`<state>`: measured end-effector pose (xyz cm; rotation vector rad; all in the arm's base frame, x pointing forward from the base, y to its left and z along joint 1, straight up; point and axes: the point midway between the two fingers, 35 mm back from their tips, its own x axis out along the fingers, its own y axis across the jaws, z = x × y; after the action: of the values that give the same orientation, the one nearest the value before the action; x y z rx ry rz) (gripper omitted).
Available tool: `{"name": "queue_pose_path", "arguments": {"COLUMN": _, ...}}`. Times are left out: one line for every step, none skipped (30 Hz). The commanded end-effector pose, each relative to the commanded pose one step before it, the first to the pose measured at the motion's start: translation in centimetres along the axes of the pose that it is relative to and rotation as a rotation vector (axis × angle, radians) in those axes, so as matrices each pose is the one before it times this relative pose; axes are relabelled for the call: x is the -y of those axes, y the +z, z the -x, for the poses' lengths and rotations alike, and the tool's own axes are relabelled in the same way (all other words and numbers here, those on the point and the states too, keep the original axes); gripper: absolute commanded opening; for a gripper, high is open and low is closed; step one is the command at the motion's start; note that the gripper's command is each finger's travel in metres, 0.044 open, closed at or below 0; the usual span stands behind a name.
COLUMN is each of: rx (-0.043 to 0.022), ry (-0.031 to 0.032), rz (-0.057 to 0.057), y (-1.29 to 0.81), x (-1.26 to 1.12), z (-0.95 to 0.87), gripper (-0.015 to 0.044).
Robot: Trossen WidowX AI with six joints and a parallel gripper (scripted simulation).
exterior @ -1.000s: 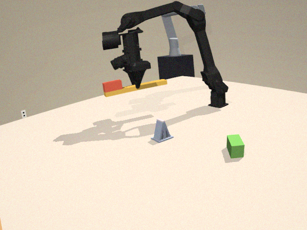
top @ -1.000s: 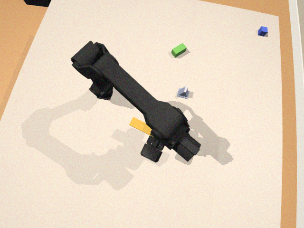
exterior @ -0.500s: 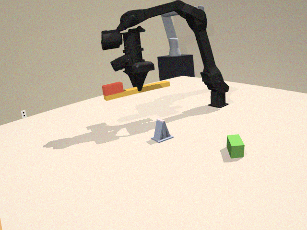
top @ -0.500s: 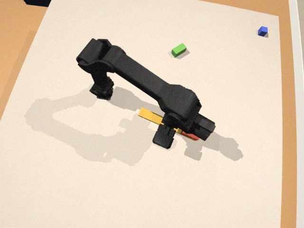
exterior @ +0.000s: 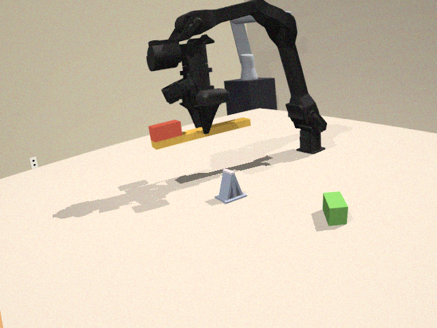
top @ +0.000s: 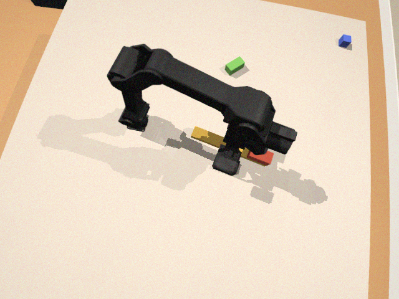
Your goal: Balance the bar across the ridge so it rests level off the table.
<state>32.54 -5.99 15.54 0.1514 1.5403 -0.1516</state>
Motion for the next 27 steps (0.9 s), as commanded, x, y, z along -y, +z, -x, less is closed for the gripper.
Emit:
{"name": "queue_pose_path", "arguments": {"rx": 0.00929, "ry": -0.00011, "rz": 0.0089, "y": 0.233, "x": -1.764, "z": 0.302, "gripper": 0.0}}
{"name": "queue_pose_path", "arguments": {"rx": 0.0, "ry": 0.0004, "rz": 0.0027, "y": 0.002, "x": -0.386, "z": 0.005, "gripper": 0.0}}
{"name": "queue_pose_path", "arguments": {"rx": 0.0, "ry": 0.0004, "rz": 0.0027, "y": -0.001, "x": -0.386, "z": 0.005, "gripper": 0.0}}
{"name": "queue_pose_path", "arguments": {"rx": -0.00001, "ry": 0.0004, "rz": 0.0027, "y": -0.005, "x": -0.386, "z": 0.005, "gripper": 0.0}}
{"name": "queue_pose_path", "arguments": {"rx": -0.00001, "ry": 0.0004, "rz": 0.0027, "y": -0.009, "x": -0.385, "z": 0.005, "gripper": 0.0}}
{"name": "queue_pose_path", "arguments": {"rx": -0.00001, "ry": 0.0004, "rz": 0.0027, "y": -0.012, "x": -0.385, "z": 0.005, "gripper": 0.0}}
{"name": "queue_pose_path", "arguments": {"rx": -0.00002, "ry": 0.0004, "rz": 0.0027, "y": -0.015, "x": -0.386, "z": 0.005, "gripper": 0.0}}
{"name": "queue_pose_path", "arguments": {"rx": -0.00002, "ry": 0.0004, "rz": 0.0027, "y": -0.019, "x": -0.386, "z": 0.005, "gripper": 0.0}}
{"name": "queue_pose_path", "arguments": {"rx": -0.00003, "ry": 0.0004, "rz": 0.0027, "y": -0.022, "x": -0.386, "z": 0.005, "gripper": 0.0}}
{"name": "queue_pose_path", "arguments": {"rx": -0.00003, "ry": 0.00039, "rz": 0.0027, "y": -0.026, "x": -0.384, "z": 0.005, "gripper": 0.0}}
{"name": "queue_pose_path", "arguments": {"rx": -0.00003, "ry": 0.0004, "rz": 0.0027, "y": -0.03, "x": -0.384, "z": 0.005, "gripper": 0.0}}
{"name": "queue_pose_path", "arguments": {"rx": -0.00004, "ry": 0.0004, "rz": 0.0027, "y": -0.033, "x": -0.384, "z": 0.005, "gripper": 0.0}}
{"name": "queue_pose_path", "arguments": {"rx": -0.00004, "ry": 0.0004, "rz": 0.0027, "y": -0.036, "x": -0.384, "z": 0.005, "gripper": 0.0}}
{"name": "queue_pose_path", "arguments": {"rx": -0.00004, "ry": 0.0004, "rz": 0.0027, "y": -0.04, "x": -0.384, "z": 0.005, "gripper": 0.0}}
{"name": "queue_pose_path", "arguments": {"rx": -0.00005, "ry": 0.00039, "rz": 0.0027, "y": -0.044, "x": -0.382, "z": 0.005, "gripper": 0.0}}
{"name": "queue_pose_path", "arguments": {"rx": -0.00005, "ry": 0.00039, "rz": 0.0027, "y": -0.047, "x": -0.382, "z": 0.005, "gripper": 0.0}}
{"name": "queue_pose_path", "arguments": {"rx": -0.00005, "ry": 0.00039, "rz": 0.0027, "y": -0.051, "x": -0.382, "z": 0.005, "gripper": 0.0}}
{"name": "queue_pose_path", "arguments": {"rx": -0.00006, "ry": 0.00039, "rz": 0.0027, "y": -0.054, "x": -0.382, "z": 0.005, "gripper": 0.0}}
{"name": "queue_pose_path", "arguments": {"rx": -0.00006, "ry": 0.00039, "rz": 0.0027, "y": -0.057, "x": -0.382, "z": 0.005, "gripper": 0.0}}
{"name": "queue_pose_path", "arguments": {"rx": -0.00007, "ry": 0.00039, "rz": 0.0027, "y": -0.061, "x": -0.378, "z": 0.006, "gripper": 0.0}}
{"name": "queue_pose_path", "arguments": {"rx": -0.00007, "ry": 0.00039, "rz": 0.0027, "y": -0.065, "x": -0.378, "z": 0.006, "gripper": 0.0}}
{"name": "queue_pose_path", "arguments": {"rx": -0.00007, "ry": 0.00039, "rz": 0.0027, "y": -0.068, "x": -0.378, "z": 0.006, "gripper": 0.0}}
{"name": "queue_pose_path", "arguments": {"rx": -0.00008, "ry": 0.00039, "rz": 0.0027, "y": -0.071, "x": -0.377, "z": 0.006, "gripper": 0.0}}
{"name": "queue_pose_path", "arguments": {"rx": -0.00008, "ry": 0.00039, "rz": 0.0027, "y": -0.075, "x": -0.377, "z": 0.006, "gripper": 0.0}}
{"name": "queue_pose_path", "arguments": {"rx": -0.00008, "ry": 0.00038, "rz": 0.0027, "y": -0.079, "x": -0.371, "z": 0.006, "gripper": 0.0}}
{"name": "queue_pose_path", "arguments": {"rx": -0.00009, "ry": 0.00038, "rz": 0.0027, "y": -0.082, "x": -0.371, "z": 0.006, "gripper": 0.0}}
{"name": "queue_pose_path", "arguments": {"rx": -0.00009, "ry": 0.00038, "rz": 0.0027, "y": -0.085, "x": -0.371, "z": 0.006, "gripper": 0.0}}
